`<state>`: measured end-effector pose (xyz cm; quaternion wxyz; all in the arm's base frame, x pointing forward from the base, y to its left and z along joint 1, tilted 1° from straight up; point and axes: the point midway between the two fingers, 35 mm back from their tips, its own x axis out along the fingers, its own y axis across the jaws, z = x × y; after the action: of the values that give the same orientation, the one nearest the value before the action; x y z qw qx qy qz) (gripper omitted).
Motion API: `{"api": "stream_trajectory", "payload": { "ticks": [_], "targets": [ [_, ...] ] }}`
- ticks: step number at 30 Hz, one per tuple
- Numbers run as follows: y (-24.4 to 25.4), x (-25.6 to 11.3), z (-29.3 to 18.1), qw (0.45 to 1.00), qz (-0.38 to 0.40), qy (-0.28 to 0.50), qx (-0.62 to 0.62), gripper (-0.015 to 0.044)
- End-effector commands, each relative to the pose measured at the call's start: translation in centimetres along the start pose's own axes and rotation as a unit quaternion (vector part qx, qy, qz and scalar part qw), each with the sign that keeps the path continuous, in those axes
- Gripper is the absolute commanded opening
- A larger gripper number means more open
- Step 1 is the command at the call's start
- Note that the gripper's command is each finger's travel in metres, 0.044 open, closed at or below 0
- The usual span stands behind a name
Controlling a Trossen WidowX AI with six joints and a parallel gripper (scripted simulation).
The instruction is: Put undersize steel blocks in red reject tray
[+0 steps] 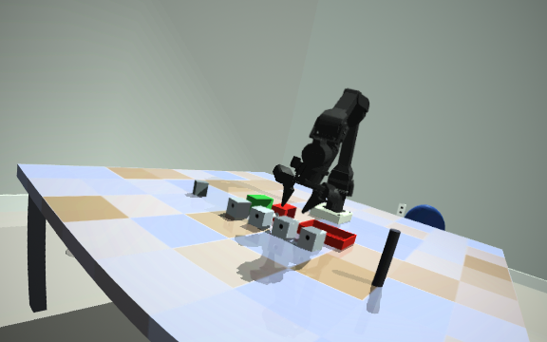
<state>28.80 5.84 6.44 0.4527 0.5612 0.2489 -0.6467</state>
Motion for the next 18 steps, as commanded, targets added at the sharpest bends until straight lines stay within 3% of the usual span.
{"api": "stream_trajectory", "payload": {
  "ticks": [1, 6, 12, 18],
  "targets": [
    [2.3, 1.0, 3.0, 0.991, -0.042, 0.023, 0.128, 0.03],
    [5.1, 2.2, 7.5, 0.952, -0.087, 0.053, 0.288, 0.03],
    [7.3, 3.5, 12.7, 0.865, -0.138, 0.074, 0.477, 0.03],
    [7.6, 3.7, 13.3, 0.853, -0.143, 0.076, 0.497, 0.03]
  ]
}}
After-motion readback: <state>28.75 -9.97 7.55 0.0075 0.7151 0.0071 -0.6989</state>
